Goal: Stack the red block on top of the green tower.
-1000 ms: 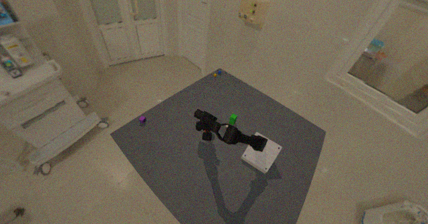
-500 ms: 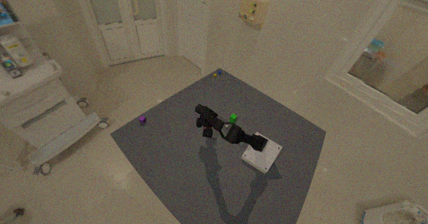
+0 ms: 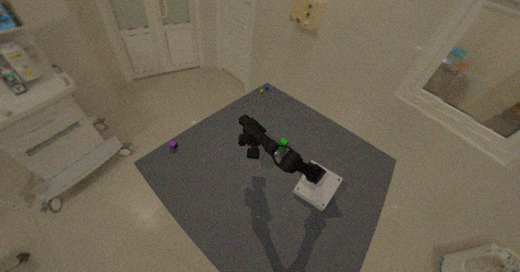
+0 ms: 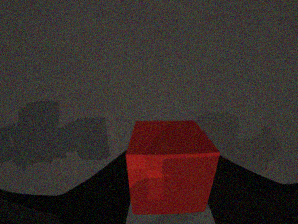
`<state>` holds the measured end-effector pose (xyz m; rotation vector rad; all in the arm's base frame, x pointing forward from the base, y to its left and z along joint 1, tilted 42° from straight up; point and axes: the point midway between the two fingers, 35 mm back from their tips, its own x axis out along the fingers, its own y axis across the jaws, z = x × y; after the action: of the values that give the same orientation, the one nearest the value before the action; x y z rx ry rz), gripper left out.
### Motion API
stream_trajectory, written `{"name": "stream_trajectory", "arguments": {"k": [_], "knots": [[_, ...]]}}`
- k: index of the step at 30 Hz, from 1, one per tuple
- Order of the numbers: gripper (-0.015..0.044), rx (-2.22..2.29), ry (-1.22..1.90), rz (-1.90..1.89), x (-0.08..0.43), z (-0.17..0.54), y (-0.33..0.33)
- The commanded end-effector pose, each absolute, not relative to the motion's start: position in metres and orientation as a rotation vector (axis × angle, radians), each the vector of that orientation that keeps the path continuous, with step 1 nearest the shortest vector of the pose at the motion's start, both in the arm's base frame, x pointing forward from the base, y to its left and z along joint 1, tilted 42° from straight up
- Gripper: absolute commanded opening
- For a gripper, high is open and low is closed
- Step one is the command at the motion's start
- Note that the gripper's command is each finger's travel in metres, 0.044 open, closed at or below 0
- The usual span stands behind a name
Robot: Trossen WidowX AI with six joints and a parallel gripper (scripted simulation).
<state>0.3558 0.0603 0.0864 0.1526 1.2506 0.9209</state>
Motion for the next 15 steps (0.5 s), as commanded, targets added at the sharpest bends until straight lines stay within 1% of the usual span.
{"name": "stream_trajectory", "arguments": {"k": [1, 4, 15], "knots": [[0.0000, 0.147, 1.257, 0.925, 0.355, 0.088, 0.059], [0.0000, 0.145, 1.258, 0.923, 0.355, 0.085, 0.054], [0.0000, 0.148, 1.261, 0.896, 0.342, 0.033, -0.010]]}}
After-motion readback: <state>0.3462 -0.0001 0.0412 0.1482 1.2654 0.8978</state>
